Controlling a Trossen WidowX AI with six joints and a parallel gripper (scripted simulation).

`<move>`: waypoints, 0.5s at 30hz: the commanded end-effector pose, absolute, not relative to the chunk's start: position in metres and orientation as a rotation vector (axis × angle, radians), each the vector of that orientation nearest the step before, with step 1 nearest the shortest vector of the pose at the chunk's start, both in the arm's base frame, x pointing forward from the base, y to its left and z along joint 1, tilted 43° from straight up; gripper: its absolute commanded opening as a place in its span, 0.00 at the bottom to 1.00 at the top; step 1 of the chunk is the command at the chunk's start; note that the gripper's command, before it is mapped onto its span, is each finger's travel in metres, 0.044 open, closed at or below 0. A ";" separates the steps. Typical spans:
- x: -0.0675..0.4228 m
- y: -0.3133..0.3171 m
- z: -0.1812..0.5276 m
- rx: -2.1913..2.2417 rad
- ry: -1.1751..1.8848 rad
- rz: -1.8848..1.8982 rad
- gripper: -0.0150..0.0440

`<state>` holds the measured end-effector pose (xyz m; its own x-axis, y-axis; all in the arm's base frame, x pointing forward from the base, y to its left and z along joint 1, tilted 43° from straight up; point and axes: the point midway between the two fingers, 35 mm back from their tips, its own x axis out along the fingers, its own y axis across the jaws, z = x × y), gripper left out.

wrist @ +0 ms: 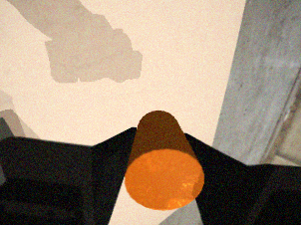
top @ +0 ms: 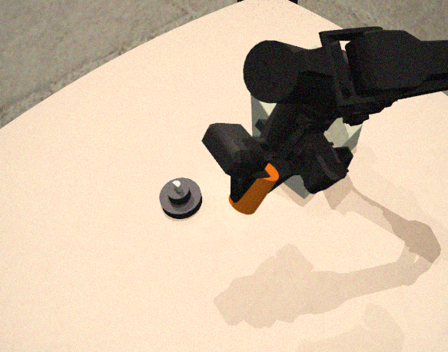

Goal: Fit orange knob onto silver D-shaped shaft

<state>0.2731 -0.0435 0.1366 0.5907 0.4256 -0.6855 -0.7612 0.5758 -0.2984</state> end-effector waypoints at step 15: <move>0.253 -0.058 0.157 -0.691 0.498 0.472 0.25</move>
